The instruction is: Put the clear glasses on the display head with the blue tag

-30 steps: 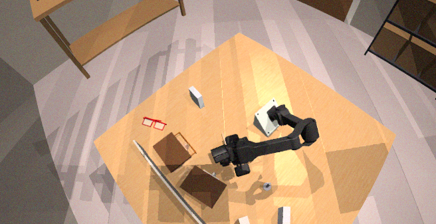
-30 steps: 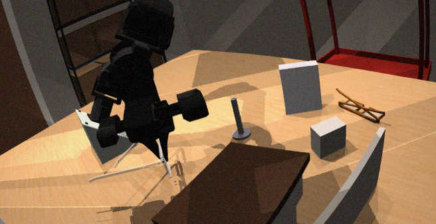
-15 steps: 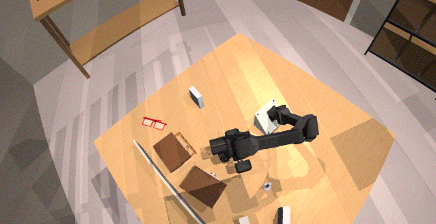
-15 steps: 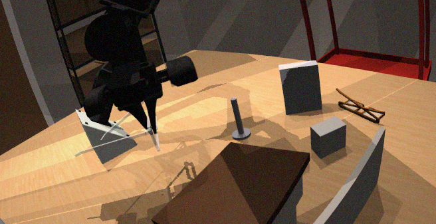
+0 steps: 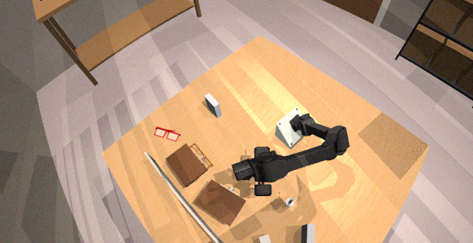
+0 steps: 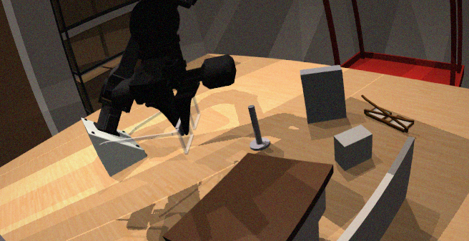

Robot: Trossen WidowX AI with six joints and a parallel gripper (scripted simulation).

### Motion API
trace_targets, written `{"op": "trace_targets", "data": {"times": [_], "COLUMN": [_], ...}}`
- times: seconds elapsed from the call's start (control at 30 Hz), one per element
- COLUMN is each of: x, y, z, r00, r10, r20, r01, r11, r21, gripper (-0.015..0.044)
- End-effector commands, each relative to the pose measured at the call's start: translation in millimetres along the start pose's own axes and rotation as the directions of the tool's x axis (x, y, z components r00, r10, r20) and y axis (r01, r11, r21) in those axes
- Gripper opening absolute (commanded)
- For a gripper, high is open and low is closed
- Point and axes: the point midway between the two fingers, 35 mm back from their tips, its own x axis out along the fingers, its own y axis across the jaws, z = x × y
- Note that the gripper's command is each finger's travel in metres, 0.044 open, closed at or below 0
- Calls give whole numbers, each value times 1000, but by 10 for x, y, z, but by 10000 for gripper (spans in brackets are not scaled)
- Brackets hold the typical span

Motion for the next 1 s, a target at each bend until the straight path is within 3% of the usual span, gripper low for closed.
{"op": "trace_targets", "data": {"times": [0.0, 0.7, 0.97], "x": [-26, -37, -41], "y": [157, 717, 848], "z": [-75, -529, -672], "r00": [1000, 1000, 1000], "r10": [6, 14, 19], "r20": [6, 0, -4], "r01": [-7, -12, -11], "r11": [994, 817, 733], "r21": [106, 577, 680], "gripper": [0, 0, 0]}}
